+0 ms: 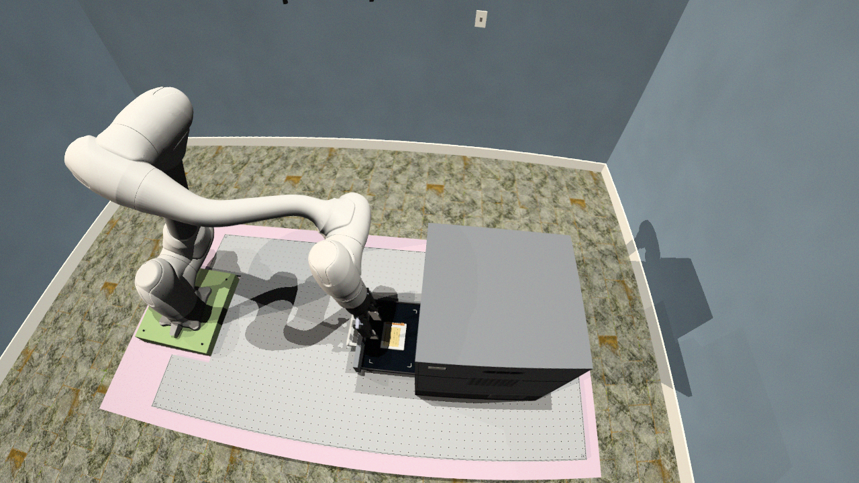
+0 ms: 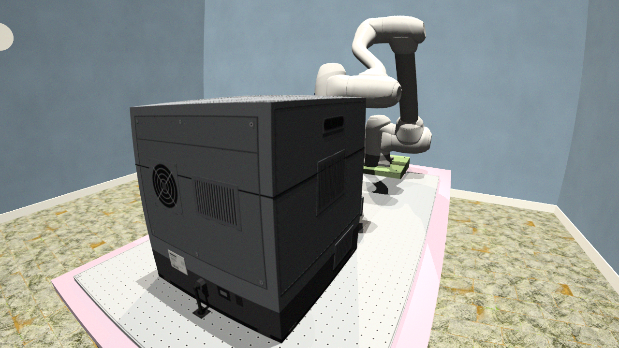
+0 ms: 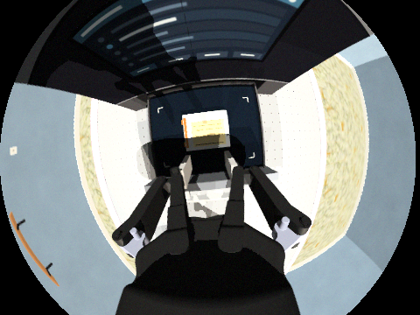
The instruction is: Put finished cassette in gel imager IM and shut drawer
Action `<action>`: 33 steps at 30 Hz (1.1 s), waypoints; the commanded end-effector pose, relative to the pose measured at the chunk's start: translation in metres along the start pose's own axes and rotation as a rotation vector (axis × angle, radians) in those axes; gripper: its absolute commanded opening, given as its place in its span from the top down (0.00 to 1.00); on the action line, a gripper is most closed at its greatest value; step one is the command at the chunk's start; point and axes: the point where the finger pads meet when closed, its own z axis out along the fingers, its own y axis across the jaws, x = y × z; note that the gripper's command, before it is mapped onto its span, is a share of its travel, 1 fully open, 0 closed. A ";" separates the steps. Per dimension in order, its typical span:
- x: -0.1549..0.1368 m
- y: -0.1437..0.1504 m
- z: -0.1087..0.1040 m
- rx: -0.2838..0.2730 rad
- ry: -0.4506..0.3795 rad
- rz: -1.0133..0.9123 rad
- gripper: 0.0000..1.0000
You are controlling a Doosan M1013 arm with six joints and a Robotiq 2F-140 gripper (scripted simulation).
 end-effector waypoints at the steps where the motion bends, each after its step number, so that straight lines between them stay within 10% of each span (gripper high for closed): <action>1: 0.001 0.000 -0.003 0.000 0.000 0.000 0.54; 33: 0.007 0.000 -0.040 0.000 0.000 0.000 0.54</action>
